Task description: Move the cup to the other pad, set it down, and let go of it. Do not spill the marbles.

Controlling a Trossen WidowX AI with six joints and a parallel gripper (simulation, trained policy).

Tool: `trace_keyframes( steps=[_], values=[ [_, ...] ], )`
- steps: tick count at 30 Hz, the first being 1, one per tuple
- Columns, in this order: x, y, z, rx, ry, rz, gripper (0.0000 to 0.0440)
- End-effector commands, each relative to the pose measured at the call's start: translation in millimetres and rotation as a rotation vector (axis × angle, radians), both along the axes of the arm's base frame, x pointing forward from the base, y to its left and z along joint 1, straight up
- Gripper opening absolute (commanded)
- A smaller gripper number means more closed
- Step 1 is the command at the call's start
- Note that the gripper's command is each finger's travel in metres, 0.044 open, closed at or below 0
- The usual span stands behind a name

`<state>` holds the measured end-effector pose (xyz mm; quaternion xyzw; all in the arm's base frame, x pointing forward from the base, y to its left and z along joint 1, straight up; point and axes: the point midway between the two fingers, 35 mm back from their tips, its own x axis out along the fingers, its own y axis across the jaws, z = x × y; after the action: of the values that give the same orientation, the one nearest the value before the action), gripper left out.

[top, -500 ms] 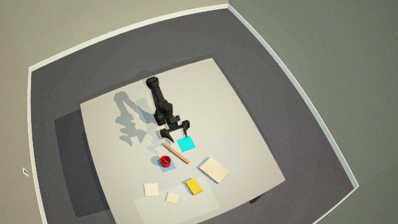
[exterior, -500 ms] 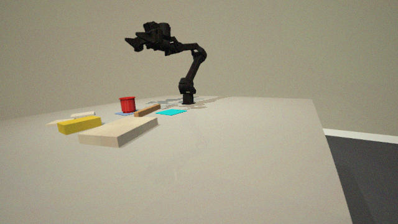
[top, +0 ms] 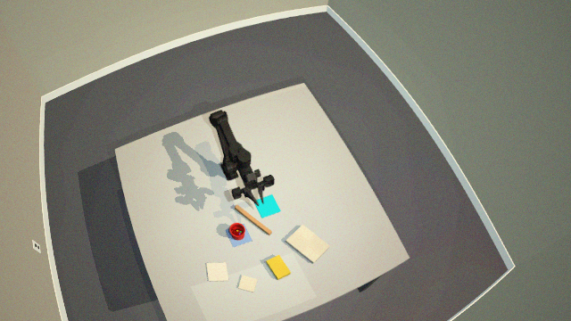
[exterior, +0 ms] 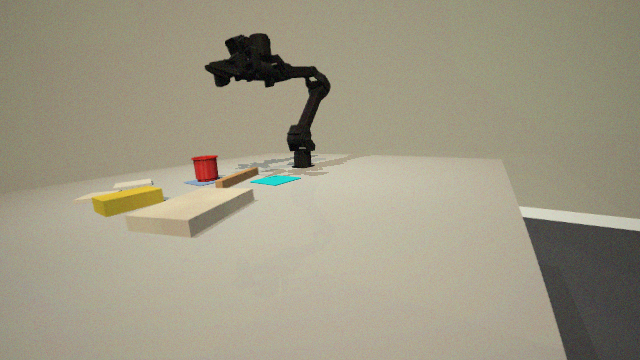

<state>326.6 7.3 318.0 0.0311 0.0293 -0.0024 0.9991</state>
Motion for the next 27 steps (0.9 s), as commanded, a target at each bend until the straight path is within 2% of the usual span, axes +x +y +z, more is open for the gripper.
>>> trace_keyframes(
  steps=[1, 4, 8, 11, 27],
  values=[
    [5.1, 3.0, -4.6, 0.017, 0.056, 0.001, 0.0037],
    [9.0, 7.0, -8.5, 0.03, 0.099, 0.012, 0.0048],
    [13.9, 12.1, -13.3, 0.049, 0.159, 0.023, 0.0092],
    [17.2, 15.6, -16.8, 0.064, 0.204, 0.029, 0.0109],
    [30.1, 30.0, -37.5, 0.13, 0.462, 0.026, 0.0092]
  ],
)
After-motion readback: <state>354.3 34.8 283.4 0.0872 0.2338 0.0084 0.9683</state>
